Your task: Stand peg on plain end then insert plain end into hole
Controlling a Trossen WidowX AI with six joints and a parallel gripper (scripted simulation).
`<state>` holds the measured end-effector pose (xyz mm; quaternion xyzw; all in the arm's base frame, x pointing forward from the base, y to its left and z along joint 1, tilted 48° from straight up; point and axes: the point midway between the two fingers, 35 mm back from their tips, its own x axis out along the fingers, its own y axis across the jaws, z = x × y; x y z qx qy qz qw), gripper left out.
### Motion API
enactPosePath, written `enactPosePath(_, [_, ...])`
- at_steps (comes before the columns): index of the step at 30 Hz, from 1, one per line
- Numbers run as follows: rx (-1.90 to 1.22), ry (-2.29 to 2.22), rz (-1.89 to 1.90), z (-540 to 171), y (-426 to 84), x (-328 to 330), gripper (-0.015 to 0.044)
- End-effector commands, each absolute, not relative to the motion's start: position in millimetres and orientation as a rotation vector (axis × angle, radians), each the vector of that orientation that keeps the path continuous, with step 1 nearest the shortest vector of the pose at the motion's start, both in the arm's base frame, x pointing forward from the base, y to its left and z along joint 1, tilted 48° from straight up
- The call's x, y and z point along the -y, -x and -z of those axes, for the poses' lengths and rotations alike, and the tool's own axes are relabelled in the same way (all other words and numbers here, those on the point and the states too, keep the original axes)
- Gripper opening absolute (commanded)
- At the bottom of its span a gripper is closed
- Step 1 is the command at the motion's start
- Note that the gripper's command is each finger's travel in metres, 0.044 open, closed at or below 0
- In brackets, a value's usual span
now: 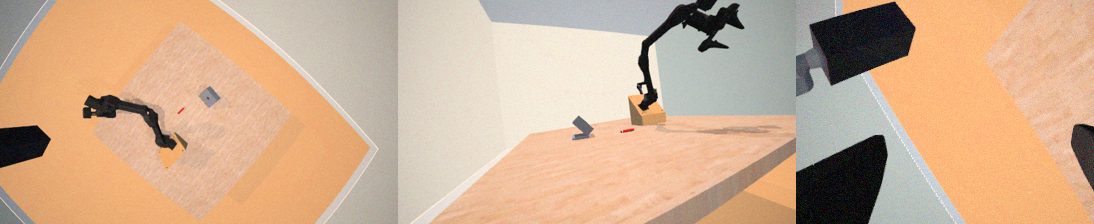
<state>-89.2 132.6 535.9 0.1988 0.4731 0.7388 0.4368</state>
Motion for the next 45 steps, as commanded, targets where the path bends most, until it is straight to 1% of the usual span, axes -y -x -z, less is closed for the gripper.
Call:
enactPosePath(1, [-1.173,-0.491,-1.834,-535.1,89.5,-133.7,0.0426])
enactPosePath(2, [-1.163,-0.482,-1.823,-532.6,90.5,-137.1,0.0440])
enactPosePath(10, [-1.048,-0.337,-1.638,-488.8,87.6,-195.9,0.0440])
enactPosePath(20, [-1.005,-0.215,-1.385,-434.2,39.5,-255.3,0.0440])
enactPosePath(30, [-1.057,-0.198,-1.172,-391.3,-14.7,-282.4,0.0440])
enactPosePath(38, [-1.132,-0.150,-0.986,-330.0,-90.7,-293.7,0.0440])
enactPosePath(45, [-1.232,-0.165,-0.836,-273.6,-160.0,-275.5,0.0440])
